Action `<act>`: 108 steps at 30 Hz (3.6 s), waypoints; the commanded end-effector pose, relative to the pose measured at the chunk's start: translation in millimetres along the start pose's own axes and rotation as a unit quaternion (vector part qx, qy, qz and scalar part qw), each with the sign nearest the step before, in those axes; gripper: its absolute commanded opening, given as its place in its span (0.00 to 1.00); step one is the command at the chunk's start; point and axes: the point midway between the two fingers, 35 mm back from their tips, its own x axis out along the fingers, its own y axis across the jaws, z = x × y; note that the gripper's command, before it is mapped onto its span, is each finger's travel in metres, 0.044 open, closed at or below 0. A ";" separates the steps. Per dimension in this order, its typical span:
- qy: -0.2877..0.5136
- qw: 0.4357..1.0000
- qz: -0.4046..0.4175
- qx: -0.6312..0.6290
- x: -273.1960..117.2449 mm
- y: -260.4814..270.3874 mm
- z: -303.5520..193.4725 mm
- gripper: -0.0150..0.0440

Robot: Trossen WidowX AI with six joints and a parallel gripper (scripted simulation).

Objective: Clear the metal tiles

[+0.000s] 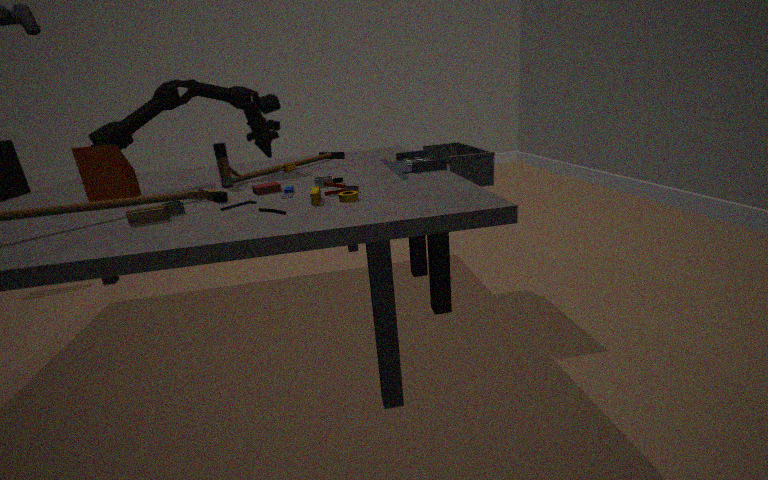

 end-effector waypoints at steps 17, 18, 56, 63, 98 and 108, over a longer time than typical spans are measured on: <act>0.000 1.000 0.000 0.014 43.5 5.9 -15.3 0.25; 0.000 1.000 0.000 0.015 45.2 6.2 -16.0 0.25; -0.001 1.000 -0.001 0.013 49.2 -23.4 2.6 0.25; -0.001 1.000 -0.001 0.013 49.9 -29.6 5.7 0.25; -0.002 1.000 -0.002 0.011 53.0 -62.0 17.5 0.25; -0.003 1.000 -0.002 0.011 53.7 -71.4 19.7 0.25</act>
